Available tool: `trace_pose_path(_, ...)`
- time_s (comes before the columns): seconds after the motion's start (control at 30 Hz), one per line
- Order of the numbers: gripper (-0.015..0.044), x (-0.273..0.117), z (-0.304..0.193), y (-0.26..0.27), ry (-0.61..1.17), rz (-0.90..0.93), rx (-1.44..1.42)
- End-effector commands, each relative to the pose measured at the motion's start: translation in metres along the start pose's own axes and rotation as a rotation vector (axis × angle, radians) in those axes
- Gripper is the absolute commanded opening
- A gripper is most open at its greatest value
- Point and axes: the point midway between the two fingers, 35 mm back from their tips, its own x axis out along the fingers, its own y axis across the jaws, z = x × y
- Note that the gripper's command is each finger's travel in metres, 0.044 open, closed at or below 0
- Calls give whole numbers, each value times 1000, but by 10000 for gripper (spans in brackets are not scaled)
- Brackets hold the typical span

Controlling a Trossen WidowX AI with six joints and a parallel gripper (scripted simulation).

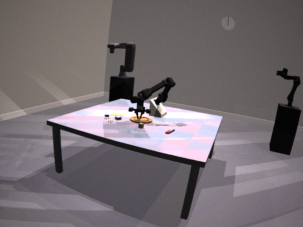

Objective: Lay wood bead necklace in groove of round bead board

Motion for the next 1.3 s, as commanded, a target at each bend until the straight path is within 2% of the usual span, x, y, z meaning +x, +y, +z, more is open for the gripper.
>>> trace_pose_path(0.0, 0, 0, 0, 0, -1, 0, -1)
trace_pose_path(1.27, 0, -6, 5, -7, 2, 6, 6)
